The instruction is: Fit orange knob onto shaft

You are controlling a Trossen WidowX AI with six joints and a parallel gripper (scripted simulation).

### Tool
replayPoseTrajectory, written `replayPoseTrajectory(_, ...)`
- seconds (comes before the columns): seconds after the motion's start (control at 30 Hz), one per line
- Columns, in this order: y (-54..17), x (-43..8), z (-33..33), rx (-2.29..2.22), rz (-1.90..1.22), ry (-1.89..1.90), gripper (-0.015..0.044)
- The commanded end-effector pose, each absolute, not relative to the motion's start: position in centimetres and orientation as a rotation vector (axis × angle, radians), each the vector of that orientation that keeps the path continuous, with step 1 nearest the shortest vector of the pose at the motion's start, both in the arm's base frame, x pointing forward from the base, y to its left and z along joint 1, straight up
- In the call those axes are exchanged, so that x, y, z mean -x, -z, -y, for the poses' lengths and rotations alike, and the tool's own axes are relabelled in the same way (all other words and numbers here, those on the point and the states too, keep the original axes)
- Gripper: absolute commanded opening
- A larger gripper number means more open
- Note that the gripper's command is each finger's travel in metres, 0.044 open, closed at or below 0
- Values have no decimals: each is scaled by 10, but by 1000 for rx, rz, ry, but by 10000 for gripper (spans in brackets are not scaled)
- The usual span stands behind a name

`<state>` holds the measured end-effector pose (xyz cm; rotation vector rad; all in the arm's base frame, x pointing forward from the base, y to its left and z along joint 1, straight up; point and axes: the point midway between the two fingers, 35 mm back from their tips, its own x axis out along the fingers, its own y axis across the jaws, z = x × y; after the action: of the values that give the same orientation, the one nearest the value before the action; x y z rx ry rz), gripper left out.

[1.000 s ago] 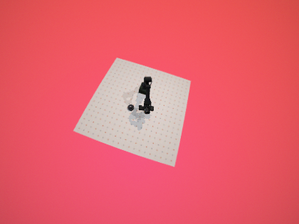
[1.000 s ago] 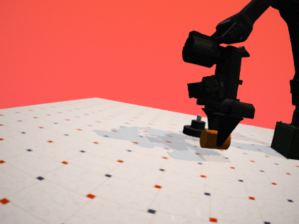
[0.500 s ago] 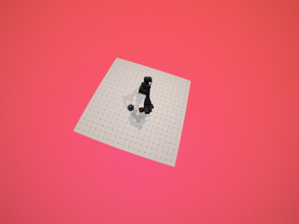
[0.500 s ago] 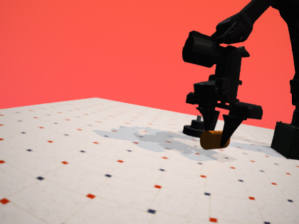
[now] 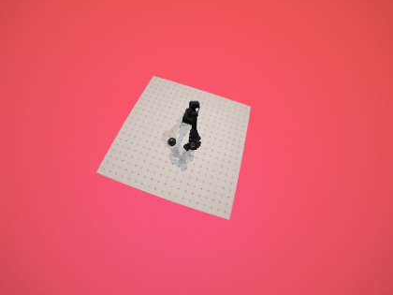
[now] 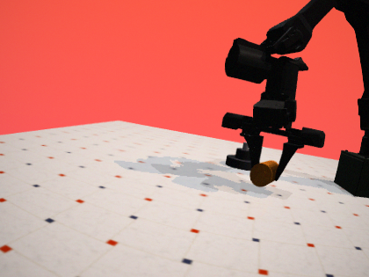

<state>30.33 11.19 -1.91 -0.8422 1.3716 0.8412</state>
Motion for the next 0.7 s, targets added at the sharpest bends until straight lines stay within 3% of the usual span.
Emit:
replayPoseTrajectory(0.0, 18, -304, -112, 928, -1334, -920, 179)
replayPoseTrajectory(0.6, 32, -304, -112, 991, -1304, -981, 179)
replayPoseTrajectory(0.67, 30, -304, -112, 985, -1303, -977, 231)
